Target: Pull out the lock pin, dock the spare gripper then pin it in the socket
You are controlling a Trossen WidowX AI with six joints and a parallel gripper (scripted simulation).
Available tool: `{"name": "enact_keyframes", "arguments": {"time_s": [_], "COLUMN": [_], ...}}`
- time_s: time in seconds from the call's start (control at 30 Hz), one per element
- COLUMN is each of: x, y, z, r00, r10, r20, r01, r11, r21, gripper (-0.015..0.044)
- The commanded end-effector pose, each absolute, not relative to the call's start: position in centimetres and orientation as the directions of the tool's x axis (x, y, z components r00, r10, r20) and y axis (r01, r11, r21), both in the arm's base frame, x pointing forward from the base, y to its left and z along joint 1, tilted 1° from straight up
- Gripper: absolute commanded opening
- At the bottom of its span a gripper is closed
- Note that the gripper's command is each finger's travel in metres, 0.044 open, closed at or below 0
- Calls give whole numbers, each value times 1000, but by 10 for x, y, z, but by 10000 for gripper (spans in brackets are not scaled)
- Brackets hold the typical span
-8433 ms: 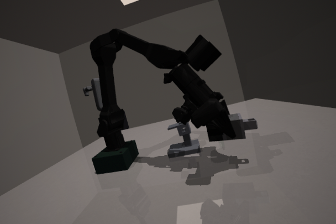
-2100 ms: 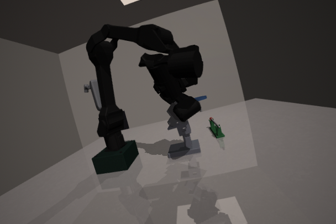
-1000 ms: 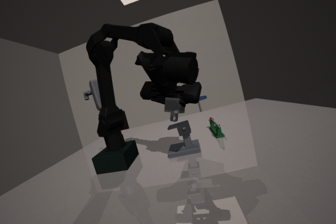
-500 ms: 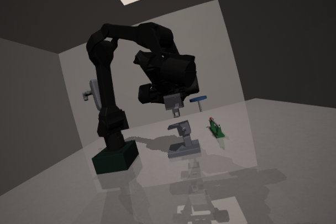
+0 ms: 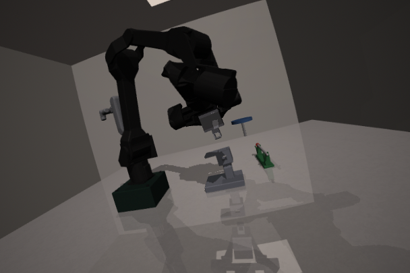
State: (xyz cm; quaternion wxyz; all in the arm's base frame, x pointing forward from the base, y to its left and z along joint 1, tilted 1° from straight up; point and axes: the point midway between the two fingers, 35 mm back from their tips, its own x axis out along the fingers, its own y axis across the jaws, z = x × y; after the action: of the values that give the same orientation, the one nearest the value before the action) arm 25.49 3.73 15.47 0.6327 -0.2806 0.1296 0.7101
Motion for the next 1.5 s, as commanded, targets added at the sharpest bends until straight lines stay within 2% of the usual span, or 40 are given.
{"name": "enact_keyframes", "arguments": {"time_s": [0.0,0.43,1.47], "x": [256,260,265], "y": [39,38,38], "z": [157,139,95], "r00": [-38,-76,-77], "r10": [836,840,840], "r20": [-548,-538,-538], "r01": [-970,-980,-981], "r11": [-164,-163,-162], "r21": [-182,-116,-111], "gripper": [0,0,0]}}
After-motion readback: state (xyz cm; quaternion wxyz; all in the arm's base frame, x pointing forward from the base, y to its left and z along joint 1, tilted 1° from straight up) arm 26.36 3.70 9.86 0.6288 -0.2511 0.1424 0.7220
